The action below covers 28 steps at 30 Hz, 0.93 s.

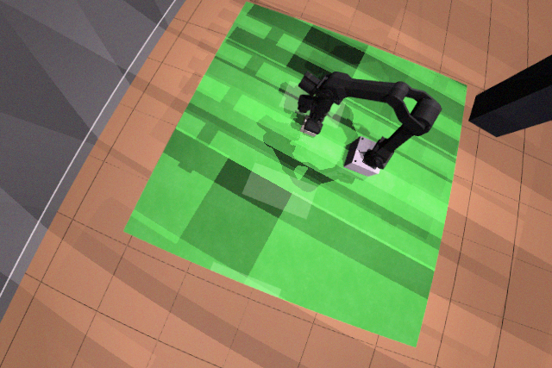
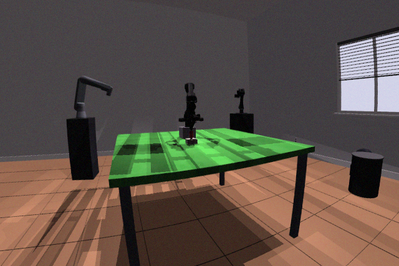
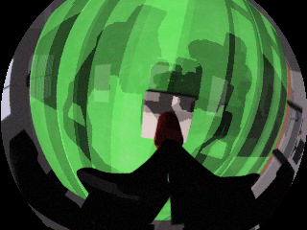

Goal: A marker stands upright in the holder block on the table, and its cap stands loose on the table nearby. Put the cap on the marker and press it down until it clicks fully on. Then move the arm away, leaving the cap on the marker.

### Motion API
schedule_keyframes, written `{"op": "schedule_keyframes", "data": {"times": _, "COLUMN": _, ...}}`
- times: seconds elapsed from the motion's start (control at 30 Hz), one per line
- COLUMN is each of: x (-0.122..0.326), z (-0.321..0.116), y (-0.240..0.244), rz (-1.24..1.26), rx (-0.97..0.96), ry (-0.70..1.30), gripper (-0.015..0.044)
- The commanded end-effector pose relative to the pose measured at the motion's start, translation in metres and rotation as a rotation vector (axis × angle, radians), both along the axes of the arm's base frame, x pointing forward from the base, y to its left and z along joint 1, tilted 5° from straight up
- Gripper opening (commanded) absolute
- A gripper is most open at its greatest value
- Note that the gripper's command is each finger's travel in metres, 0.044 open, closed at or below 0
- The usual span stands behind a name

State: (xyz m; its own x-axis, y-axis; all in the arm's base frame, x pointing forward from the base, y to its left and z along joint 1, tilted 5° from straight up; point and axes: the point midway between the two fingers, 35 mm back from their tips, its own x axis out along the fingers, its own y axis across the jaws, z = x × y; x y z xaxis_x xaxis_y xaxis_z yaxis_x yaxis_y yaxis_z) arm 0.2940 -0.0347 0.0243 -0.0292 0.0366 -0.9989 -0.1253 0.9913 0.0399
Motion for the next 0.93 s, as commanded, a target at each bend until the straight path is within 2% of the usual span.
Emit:
{"op": "schedule_keyframes", "data": {"times": 0.0, "x": 0.007, "z": 0.033, "y": -0.002, "rz": -0.023, "rx": 0.000, "ry": -0.022, "gripper": 0.0000}}
{"op": "schedule_keyframes", "data": {"times": 0.13, "x": 0.005, "z": 0.083, "y": -0.003, "rz": 0.011, "rx": 0.001, "ry": 0.001, "gripper": 0.0000}}
{"op": "schedule_keyframes", "data": {"times": 0.37, "x": 0.004, "z": 0.085, "y": -0.003, "rz": 0.013, "rx": 0.001, "ry": 0.003, "gripper": 0.0000}}
{"op": "schedule_keyframes", "data": {"times": 0.9, "x": 0.004, "z": 0.085, "y": -0.003, "rz": 0.013, "rx": 0.001, "ry": 0.003, "gripper": 0.0420}}
